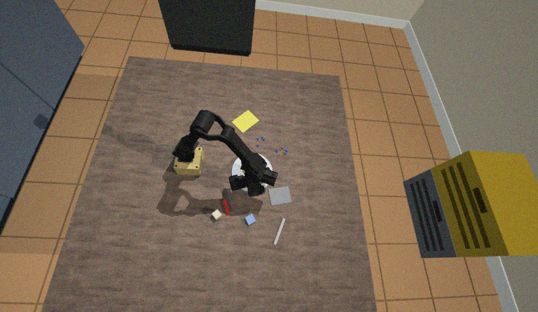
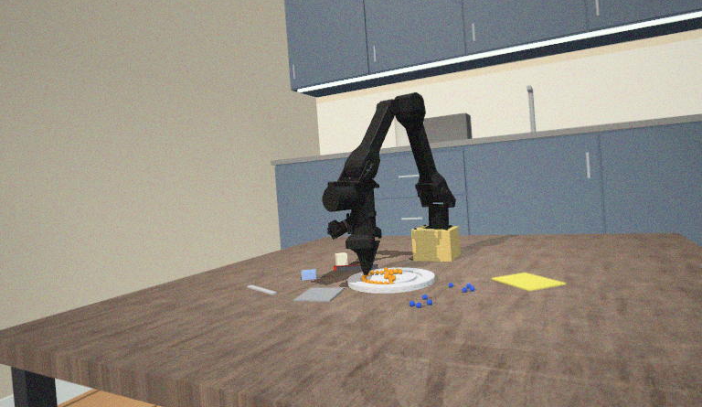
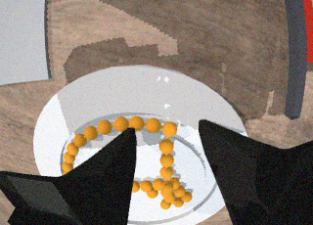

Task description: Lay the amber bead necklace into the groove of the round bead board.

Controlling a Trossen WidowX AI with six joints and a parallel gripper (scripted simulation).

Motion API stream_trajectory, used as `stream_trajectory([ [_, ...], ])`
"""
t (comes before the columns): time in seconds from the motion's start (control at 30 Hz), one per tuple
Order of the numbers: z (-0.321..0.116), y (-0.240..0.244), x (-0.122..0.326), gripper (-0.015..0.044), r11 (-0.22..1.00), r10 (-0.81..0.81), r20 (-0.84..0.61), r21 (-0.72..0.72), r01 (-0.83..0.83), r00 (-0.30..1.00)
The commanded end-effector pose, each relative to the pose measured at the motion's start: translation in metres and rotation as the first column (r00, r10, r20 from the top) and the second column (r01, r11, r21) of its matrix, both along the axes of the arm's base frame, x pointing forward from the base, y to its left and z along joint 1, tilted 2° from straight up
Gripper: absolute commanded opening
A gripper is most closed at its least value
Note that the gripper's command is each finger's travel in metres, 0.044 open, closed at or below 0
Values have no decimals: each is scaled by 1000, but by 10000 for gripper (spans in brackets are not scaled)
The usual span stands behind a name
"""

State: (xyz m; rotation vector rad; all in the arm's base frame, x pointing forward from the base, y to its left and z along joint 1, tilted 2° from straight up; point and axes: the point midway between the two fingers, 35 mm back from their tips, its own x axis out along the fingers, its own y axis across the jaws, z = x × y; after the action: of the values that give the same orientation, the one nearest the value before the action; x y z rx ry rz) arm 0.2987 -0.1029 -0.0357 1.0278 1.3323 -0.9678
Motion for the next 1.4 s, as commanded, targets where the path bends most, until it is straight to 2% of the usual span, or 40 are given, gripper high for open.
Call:
stream_trajectory([
  [0.0,0,0,0,289,1000,0,0,0,0,1000],
  [0.2,2,0,-1,440,1000,0,-5,2,0,1000],
  [0.93,5,0,-1,440,1000,4,-7,2,-4,1000],
  [1.17,36,11,-2,256,986,-169,-12,5,169,985],
  [1.33,33,11,-2,125,985,-175,-13,5,175,984],
  [1.37,30,11,-2,120,985,-175,-13,5,175,984],
])
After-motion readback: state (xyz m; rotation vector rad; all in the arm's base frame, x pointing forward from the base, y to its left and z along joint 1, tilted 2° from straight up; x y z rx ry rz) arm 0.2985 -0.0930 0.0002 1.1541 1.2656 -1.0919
